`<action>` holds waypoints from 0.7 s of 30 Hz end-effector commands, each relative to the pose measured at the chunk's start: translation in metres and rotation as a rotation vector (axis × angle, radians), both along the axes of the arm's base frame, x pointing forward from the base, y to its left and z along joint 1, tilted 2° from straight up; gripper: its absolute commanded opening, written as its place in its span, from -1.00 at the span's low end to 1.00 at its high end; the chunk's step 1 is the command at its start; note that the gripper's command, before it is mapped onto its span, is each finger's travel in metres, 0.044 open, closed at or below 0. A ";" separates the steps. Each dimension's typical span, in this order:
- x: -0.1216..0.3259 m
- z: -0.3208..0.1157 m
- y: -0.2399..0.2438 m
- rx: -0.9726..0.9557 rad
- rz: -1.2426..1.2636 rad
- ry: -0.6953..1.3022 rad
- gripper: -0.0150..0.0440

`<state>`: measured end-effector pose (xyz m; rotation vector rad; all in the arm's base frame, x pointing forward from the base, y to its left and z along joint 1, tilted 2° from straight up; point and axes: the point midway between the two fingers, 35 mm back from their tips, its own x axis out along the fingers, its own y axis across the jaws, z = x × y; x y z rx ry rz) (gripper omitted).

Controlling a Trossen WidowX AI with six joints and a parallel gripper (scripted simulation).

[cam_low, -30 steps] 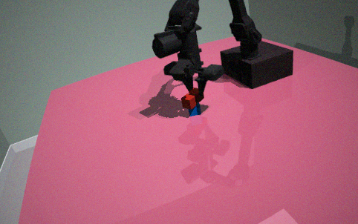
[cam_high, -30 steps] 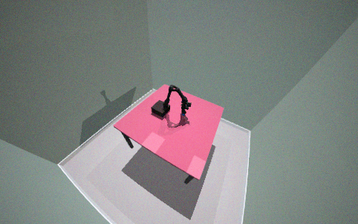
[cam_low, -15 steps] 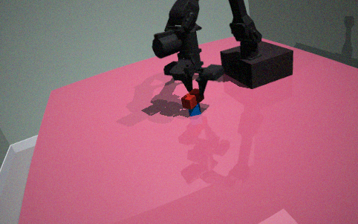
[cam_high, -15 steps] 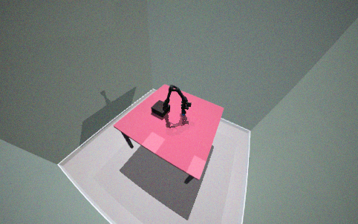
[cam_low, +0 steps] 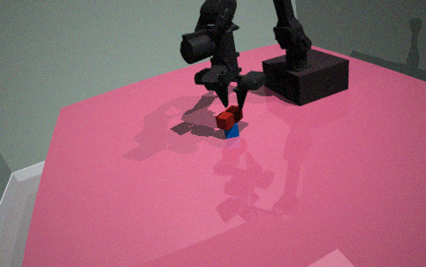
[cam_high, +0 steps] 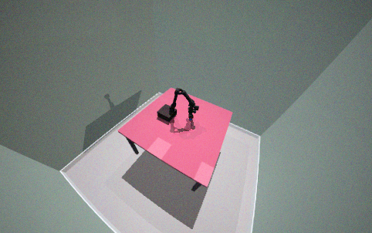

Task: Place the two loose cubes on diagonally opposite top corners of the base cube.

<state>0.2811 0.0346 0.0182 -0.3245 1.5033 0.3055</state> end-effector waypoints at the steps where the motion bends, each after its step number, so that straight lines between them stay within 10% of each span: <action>1: 0.001 0.008 0.000 0.001 -0.001 -0.008 0.20; 21: 0.000 0.038 0.000 0.001 -0.001 -0.008 0.20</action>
